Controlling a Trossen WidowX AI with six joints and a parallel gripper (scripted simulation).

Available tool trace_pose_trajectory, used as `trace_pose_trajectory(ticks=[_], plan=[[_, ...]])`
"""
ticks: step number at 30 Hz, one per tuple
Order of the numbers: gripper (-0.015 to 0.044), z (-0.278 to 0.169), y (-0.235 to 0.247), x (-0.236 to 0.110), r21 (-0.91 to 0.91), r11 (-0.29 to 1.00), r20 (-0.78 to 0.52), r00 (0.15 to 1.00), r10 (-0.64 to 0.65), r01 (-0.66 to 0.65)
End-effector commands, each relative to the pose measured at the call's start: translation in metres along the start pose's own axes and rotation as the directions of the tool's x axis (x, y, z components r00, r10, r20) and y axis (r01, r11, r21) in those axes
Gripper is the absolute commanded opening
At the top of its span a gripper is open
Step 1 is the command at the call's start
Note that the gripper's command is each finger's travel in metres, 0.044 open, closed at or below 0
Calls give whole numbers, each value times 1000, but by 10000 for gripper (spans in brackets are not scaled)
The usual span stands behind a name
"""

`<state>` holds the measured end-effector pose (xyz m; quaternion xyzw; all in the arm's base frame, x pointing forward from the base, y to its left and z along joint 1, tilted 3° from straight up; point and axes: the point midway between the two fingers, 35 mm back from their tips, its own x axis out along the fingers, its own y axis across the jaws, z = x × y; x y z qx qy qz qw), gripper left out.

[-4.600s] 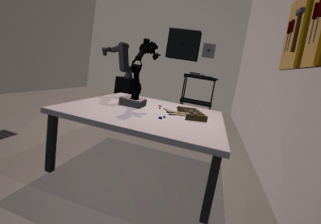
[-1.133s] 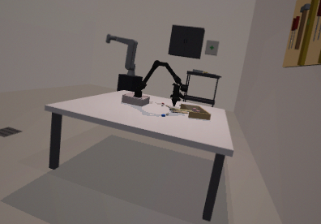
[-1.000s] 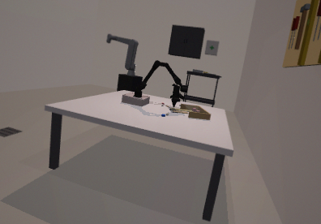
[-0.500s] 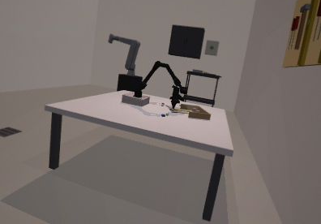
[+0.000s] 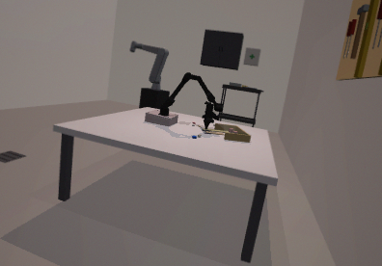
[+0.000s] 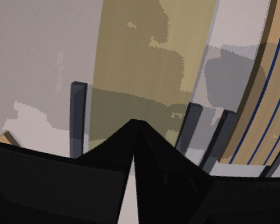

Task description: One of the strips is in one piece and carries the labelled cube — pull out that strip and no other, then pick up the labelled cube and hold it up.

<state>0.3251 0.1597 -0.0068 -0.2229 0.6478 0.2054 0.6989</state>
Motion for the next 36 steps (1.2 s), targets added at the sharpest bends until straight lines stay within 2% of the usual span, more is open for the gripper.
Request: trace_pose_trajectory(ticks=[1,36], plan=[[0,0,1,1,-4,1000,0,1000,5,-5],[0,1,0,4,-4,1000,0,1000,5,-5]])
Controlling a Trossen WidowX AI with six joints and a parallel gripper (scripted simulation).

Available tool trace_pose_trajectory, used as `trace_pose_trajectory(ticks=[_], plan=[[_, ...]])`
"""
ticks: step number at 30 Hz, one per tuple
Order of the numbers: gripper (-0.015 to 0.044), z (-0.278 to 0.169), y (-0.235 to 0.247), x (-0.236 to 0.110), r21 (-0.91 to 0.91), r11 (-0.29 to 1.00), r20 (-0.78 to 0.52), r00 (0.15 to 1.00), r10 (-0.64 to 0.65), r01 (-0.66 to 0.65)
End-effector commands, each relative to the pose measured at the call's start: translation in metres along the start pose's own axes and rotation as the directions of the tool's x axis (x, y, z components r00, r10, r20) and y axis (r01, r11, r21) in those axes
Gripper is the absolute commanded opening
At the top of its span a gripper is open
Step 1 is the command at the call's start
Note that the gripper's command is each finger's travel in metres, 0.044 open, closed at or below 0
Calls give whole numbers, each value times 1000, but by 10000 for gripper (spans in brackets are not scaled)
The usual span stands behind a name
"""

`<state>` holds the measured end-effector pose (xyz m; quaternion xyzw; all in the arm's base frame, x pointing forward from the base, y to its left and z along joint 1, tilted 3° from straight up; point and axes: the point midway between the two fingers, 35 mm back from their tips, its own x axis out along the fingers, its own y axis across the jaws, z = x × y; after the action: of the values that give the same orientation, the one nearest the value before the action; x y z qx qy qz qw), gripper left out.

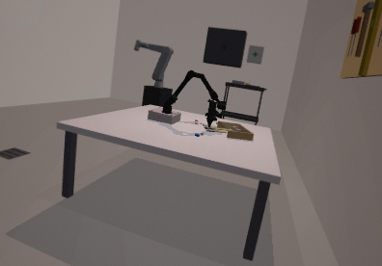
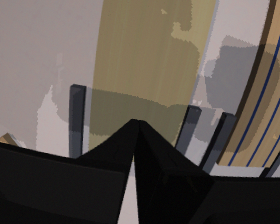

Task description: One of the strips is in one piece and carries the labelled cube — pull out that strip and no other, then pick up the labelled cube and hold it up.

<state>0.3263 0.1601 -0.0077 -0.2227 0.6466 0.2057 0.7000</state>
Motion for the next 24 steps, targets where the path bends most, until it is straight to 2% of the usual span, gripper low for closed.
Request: trace_pose_trajectory(ticks=[1,24], plan=[[0,0,1,3,-4,1000,-3,1000,5,-5],[0,7,0,5,-4,1000,-3,1000,5,-5]])
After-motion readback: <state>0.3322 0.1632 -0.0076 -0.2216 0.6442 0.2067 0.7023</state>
